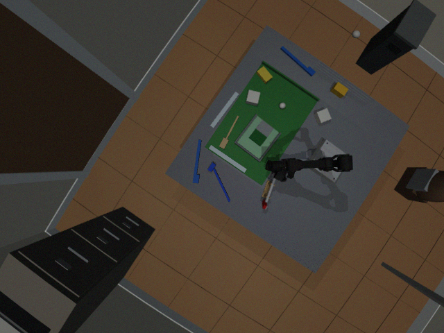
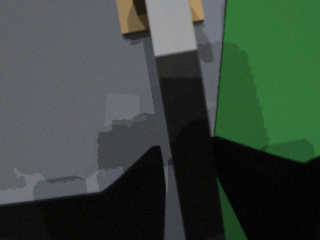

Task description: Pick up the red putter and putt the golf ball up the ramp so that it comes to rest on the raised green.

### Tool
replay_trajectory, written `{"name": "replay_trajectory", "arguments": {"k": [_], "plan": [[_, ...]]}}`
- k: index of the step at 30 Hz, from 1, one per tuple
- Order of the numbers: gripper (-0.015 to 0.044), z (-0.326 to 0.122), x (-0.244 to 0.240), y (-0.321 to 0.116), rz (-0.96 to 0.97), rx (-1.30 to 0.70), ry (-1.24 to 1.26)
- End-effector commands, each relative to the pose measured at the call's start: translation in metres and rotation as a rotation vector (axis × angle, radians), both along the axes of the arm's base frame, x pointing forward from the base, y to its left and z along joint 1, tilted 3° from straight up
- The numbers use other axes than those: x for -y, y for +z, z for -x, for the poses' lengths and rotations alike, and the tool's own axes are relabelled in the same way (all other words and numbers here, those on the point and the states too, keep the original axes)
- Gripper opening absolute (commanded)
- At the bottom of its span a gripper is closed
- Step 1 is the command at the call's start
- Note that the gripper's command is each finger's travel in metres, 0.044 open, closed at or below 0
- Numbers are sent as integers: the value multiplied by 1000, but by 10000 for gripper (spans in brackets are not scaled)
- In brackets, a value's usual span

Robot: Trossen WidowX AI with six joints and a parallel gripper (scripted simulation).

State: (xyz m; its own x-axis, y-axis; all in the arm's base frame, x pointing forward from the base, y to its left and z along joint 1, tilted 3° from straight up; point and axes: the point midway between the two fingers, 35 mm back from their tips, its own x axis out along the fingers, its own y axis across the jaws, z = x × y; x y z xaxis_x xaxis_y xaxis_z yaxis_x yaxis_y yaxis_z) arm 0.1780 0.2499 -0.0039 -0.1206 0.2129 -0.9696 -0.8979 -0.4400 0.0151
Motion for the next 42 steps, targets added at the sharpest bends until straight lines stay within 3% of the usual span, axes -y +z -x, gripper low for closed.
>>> {"name": "replay_trajectory", "arguments": {"k": [1,10,24,42], "plan": [[40,0,0,1,-1,1,0],[0,-1,-2,11,-1,1,0],[0,-1,-3,99,-1,0,0],[0,-64,49,98,48,21,-300]]}}
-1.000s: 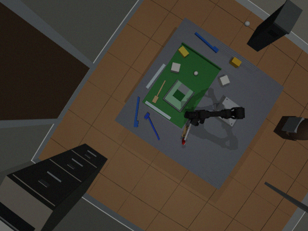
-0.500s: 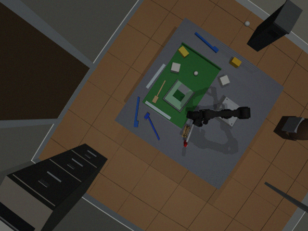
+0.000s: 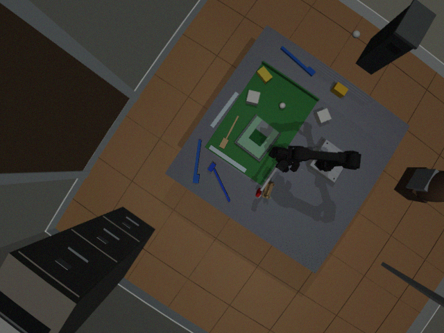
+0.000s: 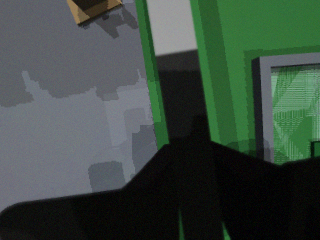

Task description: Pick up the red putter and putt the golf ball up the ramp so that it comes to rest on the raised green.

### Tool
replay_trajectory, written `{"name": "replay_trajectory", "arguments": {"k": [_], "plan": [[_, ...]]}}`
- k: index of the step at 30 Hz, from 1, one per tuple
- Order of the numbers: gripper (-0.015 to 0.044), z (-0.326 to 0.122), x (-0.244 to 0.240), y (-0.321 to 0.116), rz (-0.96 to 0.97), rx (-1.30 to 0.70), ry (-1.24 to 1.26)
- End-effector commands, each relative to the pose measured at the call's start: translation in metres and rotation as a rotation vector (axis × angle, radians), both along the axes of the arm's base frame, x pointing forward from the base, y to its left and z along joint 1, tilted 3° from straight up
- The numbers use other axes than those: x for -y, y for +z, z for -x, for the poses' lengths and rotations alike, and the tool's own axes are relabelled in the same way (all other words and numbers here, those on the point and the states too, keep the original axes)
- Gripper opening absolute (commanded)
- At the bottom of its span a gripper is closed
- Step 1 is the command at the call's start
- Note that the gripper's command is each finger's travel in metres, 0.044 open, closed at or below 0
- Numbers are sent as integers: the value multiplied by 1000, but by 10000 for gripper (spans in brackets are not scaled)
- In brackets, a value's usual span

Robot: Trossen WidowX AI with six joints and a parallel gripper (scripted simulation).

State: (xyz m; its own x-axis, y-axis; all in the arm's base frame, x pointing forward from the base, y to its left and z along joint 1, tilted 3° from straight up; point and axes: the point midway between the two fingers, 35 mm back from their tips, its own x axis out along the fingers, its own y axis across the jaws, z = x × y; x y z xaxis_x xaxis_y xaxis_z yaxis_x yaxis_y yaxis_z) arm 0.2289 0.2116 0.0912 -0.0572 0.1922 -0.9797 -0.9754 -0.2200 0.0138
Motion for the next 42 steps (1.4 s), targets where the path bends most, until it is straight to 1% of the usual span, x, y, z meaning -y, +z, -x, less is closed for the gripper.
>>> {"name": "replay_trajectory", "arguments": {"k": [1,12,22,32,36,42], "plan": [[0,-17,15,4,8,6,-90],[0,-54,69,9,44,7,-343],[0,-77,124,12,66,8,-554],[0,-90,180,16,85,7,-752],[0,-91,196,17,94,5,-812],[0,-91,232,20,123,0,-967]]}}
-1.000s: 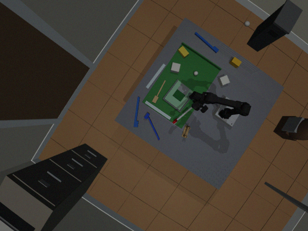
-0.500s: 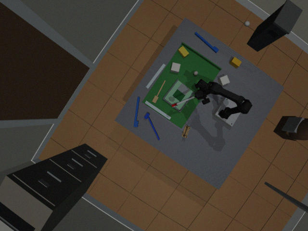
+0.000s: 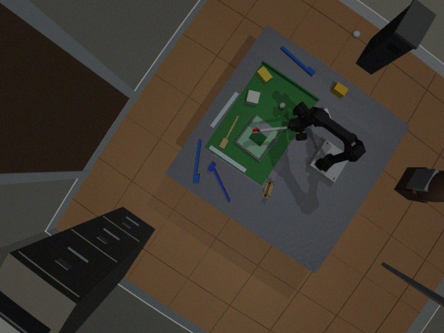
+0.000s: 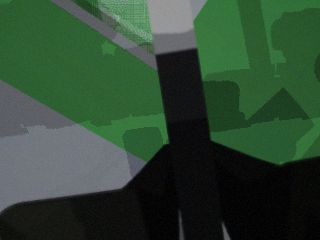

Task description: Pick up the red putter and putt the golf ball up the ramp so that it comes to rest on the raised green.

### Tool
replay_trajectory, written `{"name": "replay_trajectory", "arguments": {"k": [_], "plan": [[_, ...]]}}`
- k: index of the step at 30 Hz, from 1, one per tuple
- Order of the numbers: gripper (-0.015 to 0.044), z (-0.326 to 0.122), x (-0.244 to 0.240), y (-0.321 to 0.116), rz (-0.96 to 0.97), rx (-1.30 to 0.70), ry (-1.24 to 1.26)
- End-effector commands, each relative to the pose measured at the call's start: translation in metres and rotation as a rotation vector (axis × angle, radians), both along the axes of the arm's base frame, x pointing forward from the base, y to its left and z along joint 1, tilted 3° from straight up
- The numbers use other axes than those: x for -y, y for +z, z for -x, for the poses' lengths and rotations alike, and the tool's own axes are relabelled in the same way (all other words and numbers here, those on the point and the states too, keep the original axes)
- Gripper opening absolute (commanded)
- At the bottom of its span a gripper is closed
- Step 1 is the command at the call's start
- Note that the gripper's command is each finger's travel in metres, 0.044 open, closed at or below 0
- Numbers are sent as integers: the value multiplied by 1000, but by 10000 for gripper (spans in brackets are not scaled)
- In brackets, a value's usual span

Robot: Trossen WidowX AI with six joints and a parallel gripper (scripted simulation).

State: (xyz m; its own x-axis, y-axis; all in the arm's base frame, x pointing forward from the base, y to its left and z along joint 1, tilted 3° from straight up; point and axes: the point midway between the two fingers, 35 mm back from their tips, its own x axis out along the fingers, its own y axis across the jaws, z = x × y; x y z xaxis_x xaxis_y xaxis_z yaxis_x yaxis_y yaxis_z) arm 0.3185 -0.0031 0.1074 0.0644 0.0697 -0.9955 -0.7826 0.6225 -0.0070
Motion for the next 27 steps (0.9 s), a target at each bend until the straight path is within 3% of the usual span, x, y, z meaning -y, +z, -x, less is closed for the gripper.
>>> {"name": "replay_trajectory", "arguments": {"k": [1,27], "plan": [[0,-1,23,4,17,1,-100],[0,44,175,22,91,-54,-720]]}}
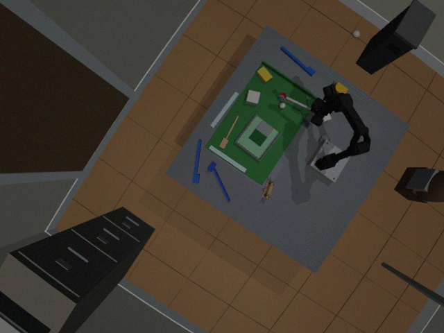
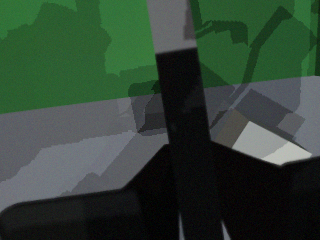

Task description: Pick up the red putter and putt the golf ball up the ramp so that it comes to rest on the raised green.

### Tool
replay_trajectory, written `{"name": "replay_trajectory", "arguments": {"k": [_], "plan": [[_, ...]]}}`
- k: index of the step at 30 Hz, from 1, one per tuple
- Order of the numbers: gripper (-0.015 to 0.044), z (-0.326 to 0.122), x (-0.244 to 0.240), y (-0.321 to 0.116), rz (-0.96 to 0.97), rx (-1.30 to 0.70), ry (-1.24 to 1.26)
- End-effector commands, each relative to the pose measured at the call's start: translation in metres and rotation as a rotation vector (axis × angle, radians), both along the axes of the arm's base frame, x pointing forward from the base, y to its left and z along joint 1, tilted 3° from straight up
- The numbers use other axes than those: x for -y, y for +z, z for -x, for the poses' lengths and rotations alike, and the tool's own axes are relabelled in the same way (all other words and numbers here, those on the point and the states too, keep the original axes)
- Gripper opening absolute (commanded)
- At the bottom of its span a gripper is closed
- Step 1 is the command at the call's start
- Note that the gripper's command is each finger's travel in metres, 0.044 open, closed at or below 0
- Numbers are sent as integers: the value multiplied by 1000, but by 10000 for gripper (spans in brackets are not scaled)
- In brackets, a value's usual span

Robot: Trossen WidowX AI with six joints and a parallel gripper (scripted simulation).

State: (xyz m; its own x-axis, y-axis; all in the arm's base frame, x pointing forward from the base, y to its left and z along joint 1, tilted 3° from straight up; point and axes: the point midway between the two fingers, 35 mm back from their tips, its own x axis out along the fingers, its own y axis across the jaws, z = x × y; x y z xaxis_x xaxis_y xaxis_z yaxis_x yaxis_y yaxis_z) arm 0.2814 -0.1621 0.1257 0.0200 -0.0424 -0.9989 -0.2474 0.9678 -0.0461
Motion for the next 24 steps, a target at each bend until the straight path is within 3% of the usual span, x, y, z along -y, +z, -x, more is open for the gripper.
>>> {"name": "replay_trajectory", "arguments": {"k": [1,24], "plan": [[0,10,21,4,13,-4,-89],[0,12,27,-39,14,-6,-104]]}}
